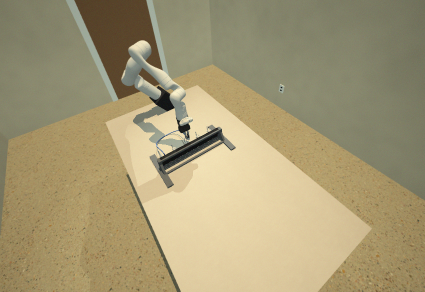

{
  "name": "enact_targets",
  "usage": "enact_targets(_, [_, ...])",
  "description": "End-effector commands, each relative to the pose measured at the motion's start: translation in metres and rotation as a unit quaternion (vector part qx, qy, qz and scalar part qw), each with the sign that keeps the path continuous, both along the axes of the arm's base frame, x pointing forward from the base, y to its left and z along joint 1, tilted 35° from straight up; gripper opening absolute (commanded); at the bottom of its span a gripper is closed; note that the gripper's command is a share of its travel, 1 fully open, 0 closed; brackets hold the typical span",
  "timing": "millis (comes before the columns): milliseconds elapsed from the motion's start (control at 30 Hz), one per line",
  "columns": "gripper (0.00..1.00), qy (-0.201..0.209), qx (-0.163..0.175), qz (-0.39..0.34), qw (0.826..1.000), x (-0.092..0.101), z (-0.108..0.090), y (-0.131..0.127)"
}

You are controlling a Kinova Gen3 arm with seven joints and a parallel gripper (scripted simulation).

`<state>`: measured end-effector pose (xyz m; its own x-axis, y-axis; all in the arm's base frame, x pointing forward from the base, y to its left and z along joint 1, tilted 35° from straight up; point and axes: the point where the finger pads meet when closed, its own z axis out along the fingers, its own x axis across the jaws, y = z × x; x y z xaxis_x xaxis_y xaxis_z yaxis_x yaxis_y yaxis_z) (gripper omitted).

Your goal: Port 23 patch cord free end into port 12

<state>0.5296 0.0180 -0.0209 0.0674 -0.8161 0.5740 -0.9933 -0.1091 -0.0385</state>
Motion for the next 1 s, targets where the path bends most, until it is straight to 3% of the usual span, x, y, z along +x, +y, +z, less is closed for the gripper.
enact_targets(0, [0.00,0.003,0.001,0.004,1.000,0.0037,-0.0052,-0.0010])
enact_targets(967, [0.00,0.011,0.000,0.007,1.000,0.0019,-0.0088,-0.0027])
